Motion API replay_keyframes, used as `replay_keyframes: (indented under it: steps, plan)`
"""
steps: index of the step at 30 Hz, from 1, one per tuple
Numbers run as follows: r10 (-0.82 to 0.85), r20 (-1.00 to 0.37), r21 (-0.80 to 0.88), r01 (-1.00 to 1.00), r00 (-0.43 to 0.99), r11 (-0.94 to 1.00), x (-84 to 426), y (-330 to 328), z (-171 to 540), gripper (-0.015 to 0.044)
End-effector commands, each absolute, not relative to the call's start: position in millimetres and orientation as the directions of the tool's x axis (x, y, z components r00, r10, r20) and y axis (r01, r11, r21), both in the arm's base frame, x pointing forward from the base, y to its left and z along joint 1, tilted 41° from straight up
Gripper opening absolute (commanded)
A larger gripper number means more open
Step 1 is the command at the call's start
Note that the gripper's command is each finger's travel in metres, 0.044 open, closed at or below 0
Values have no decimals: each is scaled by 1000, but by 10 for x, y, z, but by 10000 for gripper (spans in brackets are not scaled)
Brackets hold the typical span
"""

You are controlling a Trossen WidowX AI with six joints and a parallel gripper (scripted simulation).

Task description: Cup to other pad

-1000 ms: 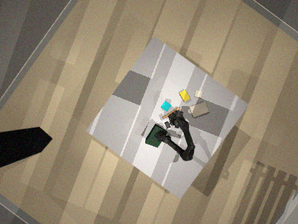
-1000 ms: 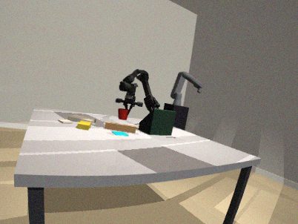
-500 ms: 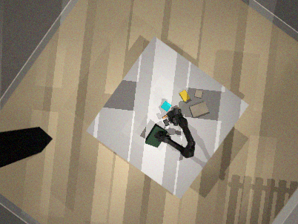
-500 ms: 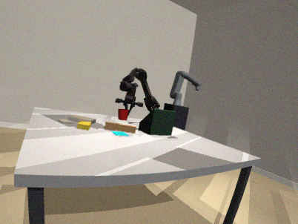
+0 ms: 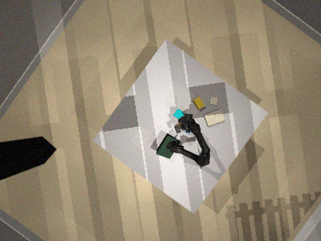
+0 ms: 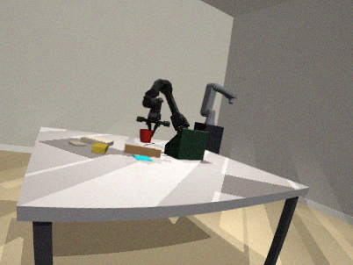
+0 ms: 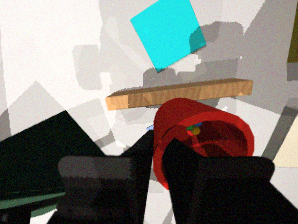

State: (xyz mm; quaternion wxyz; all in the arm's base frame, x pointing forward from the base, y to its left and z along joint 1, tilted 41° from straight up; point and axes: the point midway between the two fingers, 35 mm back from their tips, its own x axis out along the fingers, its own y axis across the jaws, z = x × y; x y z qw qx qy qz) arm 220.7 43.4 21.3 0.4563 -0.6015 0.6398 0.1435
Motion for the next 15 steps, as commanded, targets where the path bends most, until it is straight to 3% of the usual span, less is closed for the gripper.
replay_keyframes:
  steps: [1,15]
  plan:
    - [-633,-761,-370,-897,145,240,2240,502,182,0]
    - [-632,-761,-371,-897,145,241,2315,691,50,0]
